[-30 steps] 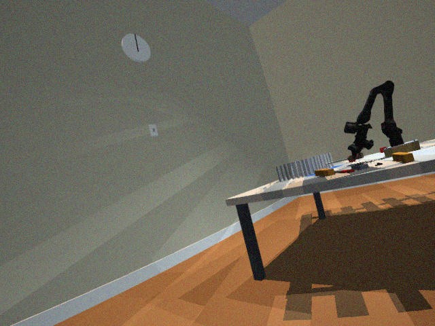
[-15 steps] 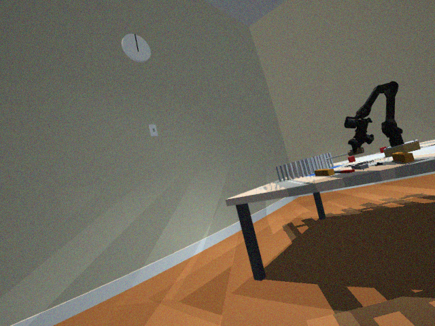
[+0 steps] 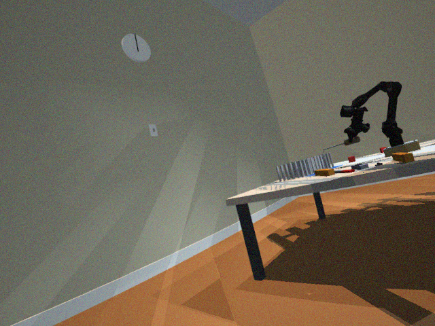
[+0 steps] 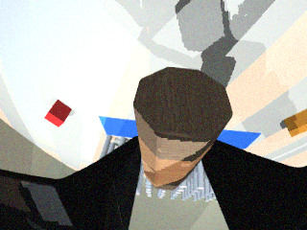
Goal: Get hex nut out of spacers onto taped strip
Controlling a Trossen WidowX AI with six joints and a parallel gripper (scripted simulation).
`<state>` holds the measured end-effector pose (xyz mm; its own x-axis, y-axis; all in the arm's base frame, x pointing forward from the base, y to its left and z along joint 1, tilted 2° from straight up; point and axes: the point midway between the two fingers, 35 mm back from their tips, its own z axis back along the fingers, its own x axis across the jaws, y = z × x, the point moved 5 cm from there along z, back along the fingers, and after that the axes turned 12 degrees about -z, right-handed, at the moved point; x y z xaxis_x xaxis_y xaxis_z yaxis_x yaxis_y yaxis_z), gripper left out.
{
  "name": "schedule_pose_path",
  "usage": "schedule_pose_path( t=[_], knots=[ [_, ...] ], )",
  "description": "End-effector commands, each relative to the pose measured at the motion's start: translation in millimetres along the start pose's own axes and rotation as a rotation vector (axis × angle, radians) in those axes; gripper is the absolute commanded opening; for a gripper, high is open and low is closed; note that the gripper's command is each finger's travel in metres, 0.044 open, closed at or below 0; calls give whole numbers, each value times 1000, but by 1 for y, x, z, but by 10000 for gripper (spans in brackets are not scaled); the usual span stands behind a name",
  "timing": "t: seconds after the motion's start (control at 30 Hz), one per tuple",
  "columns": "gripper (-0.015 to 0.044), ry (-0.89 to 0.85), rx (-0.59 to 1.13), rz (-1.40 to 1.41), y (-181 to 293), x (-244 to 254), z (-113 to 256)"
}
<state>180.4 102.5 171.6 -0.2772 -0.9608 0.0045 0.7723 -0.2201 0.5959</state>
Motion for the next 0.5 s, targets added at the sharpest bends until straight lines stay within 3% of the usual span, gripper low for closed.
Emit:
schedule_pose_path(
  t=[0.0,0.13,0.47],
  knots=[
    [0,4,15,-11,12,4,18],
    [0,-2,-3,-22,9,3,12],
    [0,-36,-49,-346,27,6,5]
  ],
)
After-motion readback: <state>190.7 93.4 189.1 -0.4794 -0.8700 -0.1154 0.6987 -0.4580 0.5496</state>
